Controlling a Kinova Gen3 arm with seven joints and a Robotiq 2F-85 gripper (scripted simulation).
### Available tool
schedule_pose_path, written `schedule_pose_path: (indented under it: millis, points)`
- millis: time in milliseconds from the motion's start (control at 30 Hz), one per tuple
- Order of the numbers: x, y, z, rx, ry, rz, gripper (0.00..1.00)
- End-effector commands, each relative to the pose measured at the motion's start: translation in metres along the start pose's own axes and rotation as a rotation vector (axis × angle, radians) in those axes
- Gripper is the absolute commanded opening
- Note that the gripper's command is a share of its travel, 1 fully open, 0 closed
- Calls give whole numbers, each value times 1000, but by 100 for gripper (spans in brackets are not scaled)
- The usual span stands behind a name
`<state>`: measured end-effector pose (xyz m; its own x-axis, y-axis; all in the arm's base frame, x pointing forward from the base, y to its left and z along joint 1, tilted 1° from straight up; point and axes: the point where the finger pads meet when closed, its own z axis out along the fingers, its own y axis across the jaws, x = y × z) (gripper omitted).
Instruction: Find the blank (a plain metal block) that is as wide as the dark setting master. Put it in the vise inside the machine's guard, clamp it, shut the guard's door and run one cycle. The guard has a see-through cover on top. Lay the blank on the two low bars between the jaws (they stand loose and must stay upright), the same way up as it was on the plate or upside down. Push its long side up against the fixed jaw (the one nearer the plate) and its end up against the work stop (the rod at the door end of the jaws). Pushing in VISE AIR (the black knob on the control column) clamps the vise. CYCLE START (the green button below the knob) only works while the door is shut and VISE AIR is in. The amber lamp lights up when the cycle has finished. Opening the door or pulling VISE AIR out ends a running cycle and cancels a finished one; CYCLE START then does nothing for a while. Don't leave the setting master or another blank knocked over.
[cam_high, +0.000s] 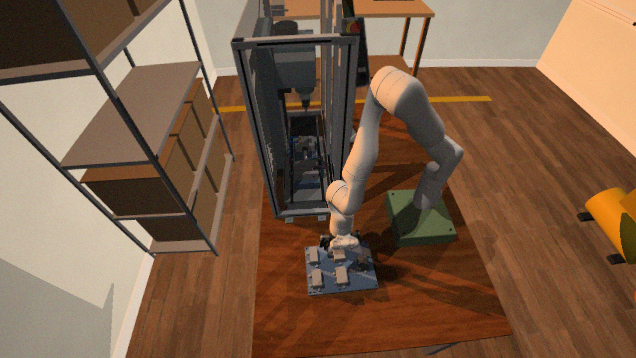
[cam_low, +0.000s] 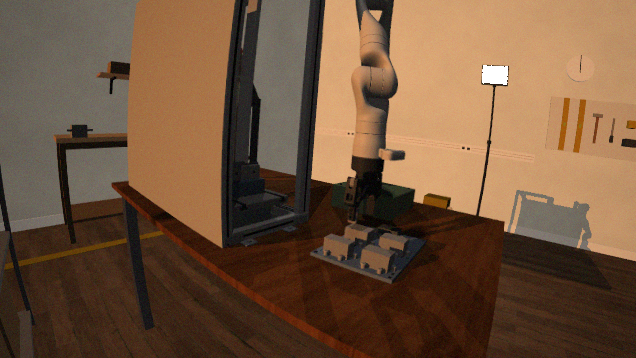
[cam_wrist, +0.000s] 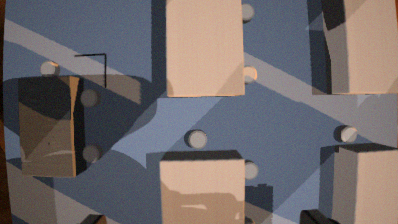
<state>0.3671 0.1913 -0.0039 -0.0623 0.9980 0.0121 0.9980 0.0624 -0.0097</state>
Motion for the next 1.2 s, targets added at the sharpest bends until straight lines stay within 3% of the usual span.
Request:
schedule_pose_path:
  millis: [0,300,1167]
  points:
    - [0,1,0,-2,1,0,100]
    - [0,1,10,-2,1,0,100]
    - [0,1,15,-2,1,0,100]
